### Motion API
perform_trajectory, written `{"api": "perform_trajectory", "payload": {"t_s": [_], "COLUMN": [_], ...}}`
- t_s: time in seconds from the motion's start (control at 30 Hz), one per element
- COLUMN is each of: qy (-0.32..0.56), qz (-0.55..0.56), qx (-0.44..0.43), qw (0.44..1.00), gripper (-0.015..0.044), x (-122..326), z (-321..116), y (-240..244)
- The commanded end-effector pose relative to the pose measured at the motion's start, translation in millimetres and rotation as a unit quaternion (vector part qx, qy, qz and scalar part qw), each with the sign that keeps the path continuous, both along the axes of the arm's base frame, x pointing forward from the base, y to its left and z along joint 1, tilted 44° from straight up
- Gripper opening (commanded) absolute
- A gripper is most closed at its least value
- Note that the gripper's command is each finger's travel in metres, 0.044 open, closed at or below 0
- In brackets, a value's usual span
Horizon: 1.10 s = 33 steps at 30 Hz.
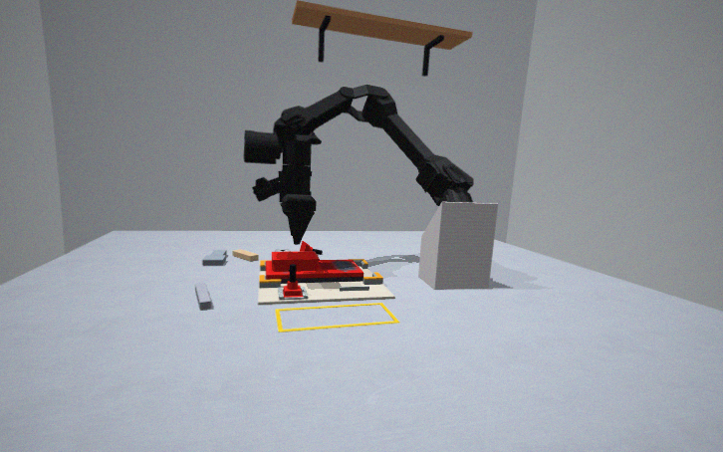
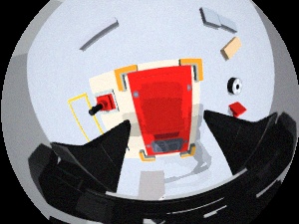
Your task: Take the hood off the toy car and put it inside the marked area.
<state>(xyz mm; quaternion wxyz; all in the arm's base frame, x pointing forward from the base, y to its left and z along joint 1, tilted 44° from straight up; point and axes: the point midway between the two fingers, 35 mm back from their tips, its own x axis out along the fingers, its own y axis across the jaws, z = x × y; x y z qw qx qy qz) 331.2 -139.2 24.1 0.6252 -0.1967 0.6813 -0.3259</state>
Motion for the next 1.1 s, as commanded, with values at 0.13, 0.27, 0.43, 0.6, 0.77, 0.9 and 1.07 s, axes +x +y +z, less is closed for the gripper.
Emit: {"api": "perform_trajectory", "payload": {"t_s": [0.13, 0.27, 0.43, 0.6, 0.77, 0.9, 1.07], "qy": [0.003, 0.003, 0.003, 0.003, 0.003, 0.003, 0.003], "qz": [0.002, 0.002, 0.002, 0.002, 0.002, 0.002, 0.002], "qx": [-0.002, -0.003, -0.003, -0.003, -0.003, -0.003, -0.003], "qw": [1.0, 1.0, 1.0, 1.0, 1.0, 1.0, 1.0], "gripper": [0.044, 0.044, 0.044, 0.044, 0.044, 0.044, 0.044], "x": [-1.3, -1.8, -2.6, -3.4, -4.3, -5.0, -5.5], "z": [-4.9, -7.4, -10.6, -13.8, -16.9, -19.3, -20.9], "y": [-5.1, -7.6, -10.6, -13.7, -16.8, -19.2, -20.8]}}
